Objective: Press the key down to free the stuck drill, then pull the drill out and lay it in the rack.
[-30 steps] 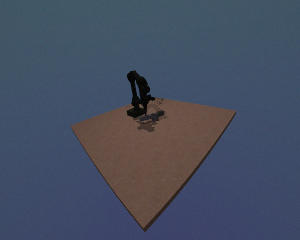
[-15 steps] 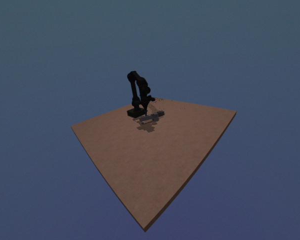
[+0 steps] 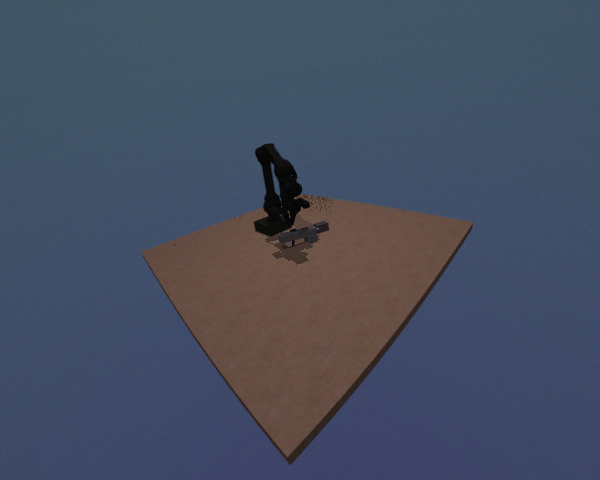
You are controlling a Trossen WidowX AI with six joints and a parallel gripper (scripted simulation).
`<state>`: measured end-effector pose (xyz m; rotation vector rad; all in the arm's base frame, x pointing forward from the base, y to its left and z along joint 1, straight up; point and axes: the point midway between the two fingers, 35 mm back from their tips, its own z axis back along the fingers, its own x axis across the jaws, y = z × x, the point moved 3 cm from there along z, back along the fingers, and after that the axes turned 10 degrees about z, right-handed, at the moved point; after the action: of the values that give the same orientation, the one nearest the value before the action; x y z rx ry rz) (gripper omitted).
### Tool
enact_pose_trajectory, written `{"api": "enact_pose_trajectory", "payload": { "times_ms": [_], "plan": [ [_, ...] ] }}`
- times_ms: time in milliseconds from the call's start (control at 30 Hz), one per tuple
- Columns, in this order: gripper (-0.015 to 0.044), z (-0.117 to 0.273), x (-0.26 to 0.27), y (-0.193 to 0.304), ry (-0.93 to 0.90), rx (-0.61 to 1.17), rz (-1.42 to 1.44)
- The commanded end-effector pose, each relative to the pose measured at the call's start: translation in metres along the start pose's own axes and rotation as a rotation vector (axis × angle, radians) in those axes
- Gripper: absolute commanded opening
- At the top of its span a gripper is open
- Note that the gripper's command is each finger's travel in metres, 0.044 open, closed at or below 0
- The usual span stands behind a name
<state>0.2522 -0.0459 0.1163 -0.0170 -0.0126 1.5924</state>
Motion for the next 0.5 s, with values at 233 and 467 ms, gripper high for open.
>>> {"api": "enact_pose_trajectory", "payload": {
  "times_ms": [233,467],
  "plan": [
    [0.0315,0.073,-0.001,-0.010,0.005,-0.003,0.002],
    [0.0440,0.024,0.056,-0.033,-0.001,0.001,0.594]
  ]
}}
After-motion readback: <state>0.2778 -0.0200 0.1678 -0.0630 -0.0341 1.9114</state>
